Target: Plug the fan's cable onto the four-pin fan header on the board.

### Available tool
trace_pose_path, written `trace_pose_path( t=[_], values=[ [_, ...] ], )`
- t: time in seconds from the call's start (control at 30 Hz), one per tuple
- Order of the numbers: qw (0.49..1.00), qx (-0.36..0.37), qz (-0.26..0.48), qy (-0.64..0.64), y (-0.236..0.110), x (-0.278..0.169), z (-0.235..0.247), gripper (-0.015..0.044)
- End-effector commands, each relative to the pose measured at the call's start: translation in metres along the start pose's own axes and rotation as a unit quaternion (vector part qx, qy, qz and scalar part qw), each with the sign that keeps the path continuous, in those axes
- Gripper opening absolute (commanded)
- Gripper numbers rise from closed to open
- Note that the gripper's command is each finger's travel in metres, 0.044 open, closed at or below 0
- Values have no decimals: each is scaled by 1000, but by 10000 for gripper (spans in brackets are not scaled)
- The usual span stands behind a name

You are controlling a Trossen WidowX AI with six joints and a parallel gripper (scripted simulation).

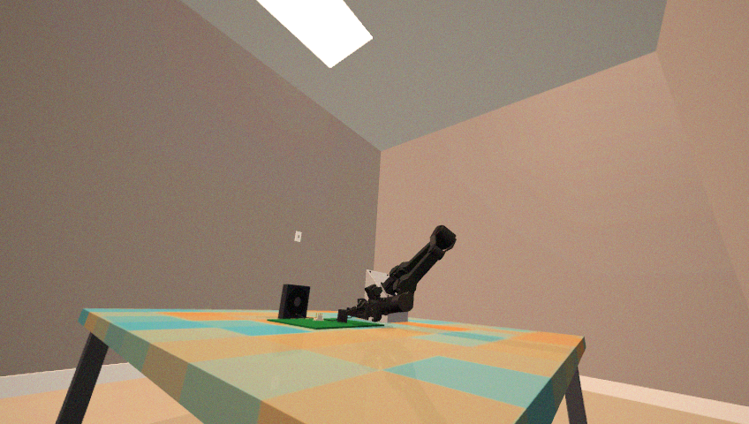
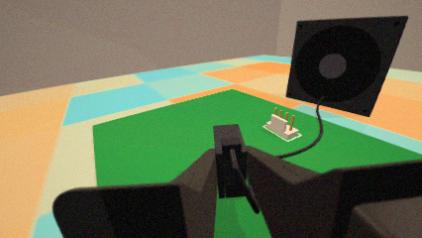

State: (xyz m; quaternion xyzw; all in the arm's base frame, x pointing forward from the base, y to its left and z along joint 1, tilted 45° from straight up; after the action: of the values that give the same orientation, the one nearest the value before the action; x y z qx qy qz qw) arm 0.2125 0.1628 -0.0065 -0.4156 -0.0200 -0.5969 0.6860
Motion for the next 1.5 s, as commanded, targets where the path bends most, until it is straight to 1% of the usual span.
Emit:
trace_pose_path(
  t=[0.0, 0.07, 0.23, 0.27, 1.1, 1.47],
  values=[
    [1000, 0, 0, 0, 0, 0, 0, 0],
    [1000, 0, 0, 0, 0, 0, 0, 0],
    [1000, 0, 0, 0, 0, 0, 0, 131],
    [1000, 0, 0, 0, 0, 0, 0, 140],
    [1000, 0, 0, 0, 0, 0, 0, 140],
    [1000, -5, 3, 2, -30, 6, 8, 140]
  ],
)
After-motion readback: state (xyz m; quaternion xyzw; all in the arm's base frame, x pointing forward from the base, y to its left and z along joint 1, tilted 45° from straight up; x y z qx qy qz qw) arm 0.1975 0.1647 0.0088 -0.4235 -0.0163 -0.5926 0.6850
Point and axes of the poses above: the point midway between the two fingers, 35 mm back from their tips, its own y axis out along the fingers, its own z axis across the jaws, x = y × z, the point moved 4 cm from there along -y, back along the fingers, and after that the axes turned 10 degrees about y, right-handed, at the moved point
